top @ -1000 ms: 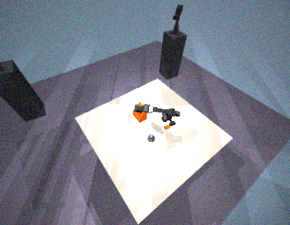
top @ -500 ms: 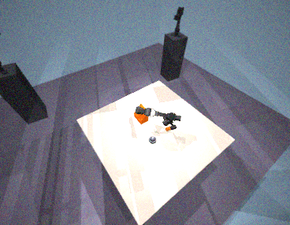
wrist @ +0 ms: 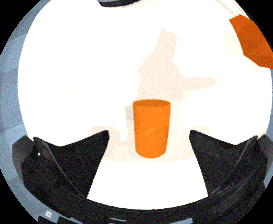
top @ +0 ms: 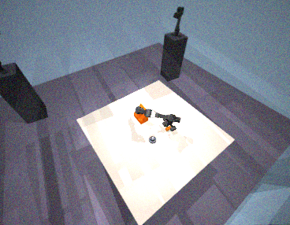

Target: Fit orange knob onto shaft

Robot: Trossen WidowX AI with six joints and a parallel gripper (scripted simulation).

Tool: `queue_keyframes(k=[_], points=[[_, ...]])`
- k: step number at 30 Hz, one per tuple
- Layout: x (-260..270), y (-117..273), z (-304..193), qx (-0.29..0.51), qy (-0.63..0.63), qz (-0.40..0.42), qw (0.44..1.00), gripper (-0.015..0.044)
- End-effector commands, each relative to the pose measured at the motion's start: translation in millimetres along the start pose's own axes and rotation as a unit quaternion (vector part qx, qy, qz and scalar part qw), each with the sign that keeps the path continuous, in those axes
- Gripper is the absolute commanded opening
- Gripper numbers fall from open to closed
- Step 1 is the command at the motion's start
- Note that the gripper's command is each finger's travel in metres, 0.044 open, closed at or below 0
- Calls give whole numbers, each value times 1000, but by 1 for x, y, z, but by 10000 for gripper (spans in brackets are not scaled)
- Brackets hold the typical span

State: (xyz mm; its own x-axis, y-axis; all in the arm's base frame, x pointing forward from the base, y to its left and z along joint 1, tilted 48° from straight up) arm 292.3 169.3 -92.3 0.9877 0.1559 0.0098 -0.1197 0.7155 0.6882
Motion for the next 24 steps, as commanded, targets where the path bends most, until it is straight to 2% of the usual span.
queue_keyframes(k=[1,12,19,20,24], points=[[-2,-10,-1,-5,6,-1,1000,440],[-2,-25,0,-6,6,-1,1000,440],[-2,-25,0,-6,6,-1,1000,256],[-2,-25,0,-6,6,-1,1000,240],[-2,-25,0,-6,6,-1,1000,240]])
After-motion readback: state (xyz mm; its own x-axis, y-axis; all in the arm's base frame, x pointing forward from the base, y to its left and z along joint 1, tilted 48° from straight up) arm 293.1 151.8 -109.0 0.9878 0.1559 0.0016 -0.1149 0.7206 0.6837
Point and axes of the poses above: the point midway between the two fingers, 35 mm back from their tips, its own y axis back along the fingers, its own x axis across the jaws, z = x × y, the point moved 9 cm from there along y, back along the fingers, and after that the axes turned 8 degrees about y, right-handed, at the moved point
